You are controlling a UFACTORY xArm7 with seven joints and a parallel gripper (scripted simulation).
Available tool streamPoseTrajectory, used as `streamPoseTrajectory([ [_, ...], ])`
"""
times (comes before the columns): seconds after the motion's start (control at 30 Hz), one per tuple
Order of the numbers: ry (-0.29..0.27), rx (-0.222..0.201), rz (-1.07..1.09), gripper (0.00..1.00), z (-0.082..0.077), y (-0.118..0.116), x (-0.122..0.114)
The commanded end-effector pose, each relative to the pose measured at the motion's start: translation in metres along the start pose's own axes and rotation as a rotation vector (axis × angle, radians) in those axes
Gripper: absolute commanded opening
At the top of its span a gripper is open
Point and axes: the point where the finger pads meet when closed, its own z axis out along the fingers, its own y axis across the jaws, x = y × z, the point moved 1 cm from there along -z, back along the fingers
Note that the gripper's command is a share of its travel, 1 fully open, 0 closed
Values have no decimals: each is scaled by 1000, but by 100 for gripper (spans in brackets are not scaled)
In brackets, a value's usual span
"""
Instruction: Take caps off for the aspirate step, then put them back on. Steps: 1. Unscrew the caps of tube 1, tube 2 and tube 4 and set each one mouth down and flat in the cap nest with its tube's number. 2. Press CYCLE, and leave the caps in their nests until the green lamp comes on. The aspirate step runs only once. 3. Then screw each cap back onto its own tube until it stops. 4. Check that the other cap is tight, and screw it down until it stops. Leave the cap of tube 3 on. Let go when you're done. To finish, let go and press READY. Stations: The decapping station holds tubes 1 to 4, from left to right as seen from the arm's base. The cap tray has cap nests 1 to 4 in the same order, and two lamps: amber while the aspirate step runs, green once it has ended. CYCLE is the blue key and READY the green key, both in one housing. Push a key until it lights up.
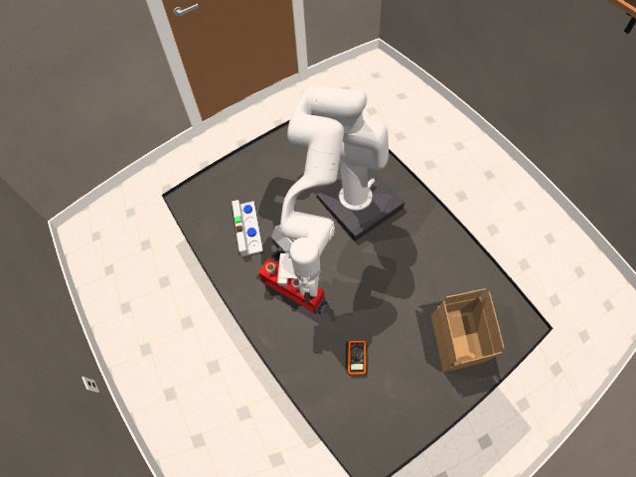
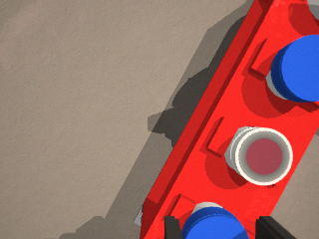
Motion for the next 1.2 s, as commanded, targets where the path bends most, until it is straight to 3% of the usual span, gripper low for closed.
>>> streamPoseTrajectory([
  [0.0, 1, 5, 0, 46, -2, -2, 0],
  [0.23, 1, 5, 0, 46, -2, -2, 0],
  [0.33, 1, 5, 98, 46, 0, -2, 0],
  [1.0, 1, 5, 98, 46, 5, -2, 0],
  [1.03, 1, 5, 98, 0, 5, -2, 0],
  [1.17, 1, 5, 98, 0, 5, -2, 0],
])
